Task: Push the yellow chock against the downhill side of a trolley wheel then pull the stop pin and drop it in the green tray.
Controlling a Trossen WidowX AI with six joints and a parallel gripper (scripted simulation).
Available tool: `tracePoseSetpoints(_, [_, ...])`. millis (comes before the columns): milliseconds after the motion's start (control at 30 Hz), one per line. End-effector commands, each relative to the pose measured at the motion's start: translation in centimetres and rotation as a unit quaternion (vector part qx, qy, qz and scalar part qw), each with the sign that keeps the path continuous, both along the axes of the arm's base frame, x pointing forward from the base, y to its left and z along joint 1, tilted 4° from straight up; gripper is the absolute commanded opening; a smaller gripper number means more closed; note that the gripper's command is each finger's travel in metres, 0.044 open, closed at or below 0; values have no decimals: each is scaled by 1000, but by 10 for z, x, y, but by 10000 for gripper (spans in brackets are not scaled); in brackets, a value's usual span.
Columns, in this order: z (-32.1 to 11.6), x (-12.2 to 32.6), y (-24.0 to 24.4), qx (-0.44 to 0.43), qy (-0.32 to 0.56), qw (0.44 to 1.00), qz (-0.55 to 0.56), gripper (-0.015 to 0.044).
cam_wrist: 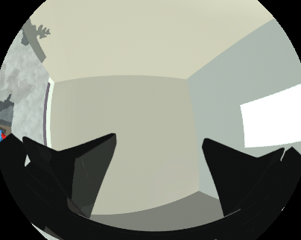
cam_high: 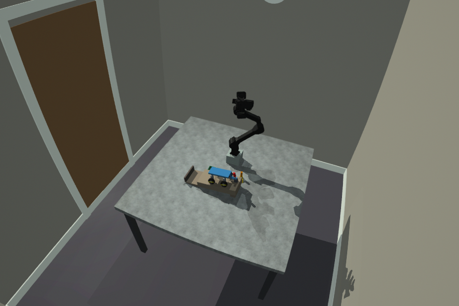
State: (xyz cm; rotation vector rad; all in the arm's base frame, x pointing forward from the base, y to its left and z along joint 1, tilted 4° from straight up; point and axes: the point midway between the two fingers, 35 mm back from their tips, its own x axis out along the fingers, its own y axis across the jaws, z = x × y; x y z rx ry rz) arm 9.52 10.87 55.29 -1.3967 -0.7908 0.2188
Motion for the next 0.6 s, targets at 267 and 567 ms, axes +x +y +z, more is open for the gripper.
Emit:
tracePoseSetpoints(267, [11, 14, -29, 158, 71, 980, 100, 190])
tracePoseSetpoints(567, [9, 63, -70, 399, 216, 863, 224, 190])
